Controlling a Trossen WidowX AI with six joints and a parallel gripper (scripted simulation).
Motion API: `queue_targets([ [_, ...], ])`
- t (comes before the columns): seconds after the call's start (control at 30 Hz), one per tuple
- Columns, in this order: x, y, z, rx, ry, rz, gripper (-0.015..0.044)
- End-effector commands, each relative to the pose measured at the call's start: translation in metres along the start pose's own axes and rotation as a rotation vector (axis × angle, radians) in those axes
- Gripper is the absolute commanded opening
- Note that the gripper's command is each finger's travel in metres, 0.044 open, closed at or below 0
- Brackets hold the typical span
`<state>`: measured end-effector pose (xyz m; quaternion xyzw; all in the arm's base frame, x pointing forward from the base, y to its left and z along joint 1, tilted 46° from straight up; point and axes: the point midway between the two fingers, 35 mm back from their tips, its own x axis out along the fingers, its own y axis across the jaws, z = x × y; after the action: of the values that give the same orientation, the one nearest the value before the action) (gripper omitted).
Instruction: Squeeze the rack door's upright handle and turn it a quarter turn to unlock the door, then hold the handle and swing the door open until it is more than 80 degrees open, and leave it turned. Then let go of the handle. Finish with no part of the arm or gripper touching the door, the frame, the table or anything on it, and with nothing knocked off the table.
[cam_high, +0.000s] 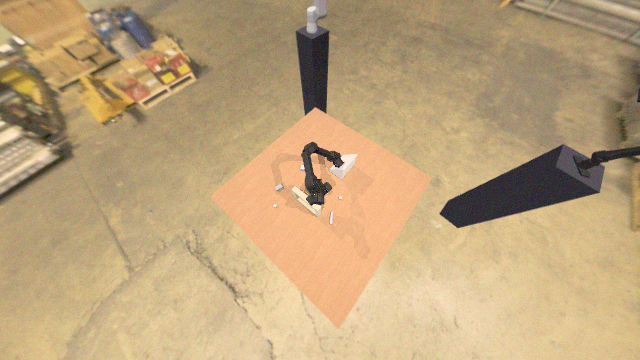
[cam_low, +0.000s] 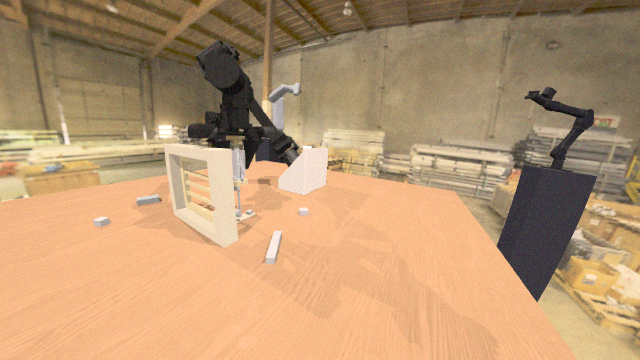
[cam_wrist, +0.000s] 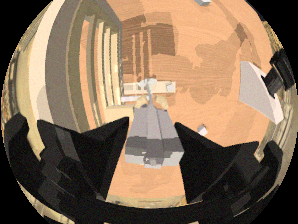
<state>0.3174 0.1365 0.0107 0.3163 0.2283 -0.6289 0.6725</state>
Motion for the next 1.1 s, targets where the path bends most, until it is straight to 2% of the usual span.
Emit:
queue_targets([
  [0.0,0.000,0.000,0.001,0.008,-0.003,0.002,0.0123],
  [0.03,0.000,0.000,0.001,0.008,-0.003,0.002,0.0096],
  [0.47,0.000,0.000,0.001,0.008,-0.003,0.002,0.0010],
  [0.63,0.000,0.000,0.001,-0.006,-0.003,0.002,0.0008],
  [1.07,0.000,-0.012,0.008,-0.288,-0.004,0.001,0.0008],
])
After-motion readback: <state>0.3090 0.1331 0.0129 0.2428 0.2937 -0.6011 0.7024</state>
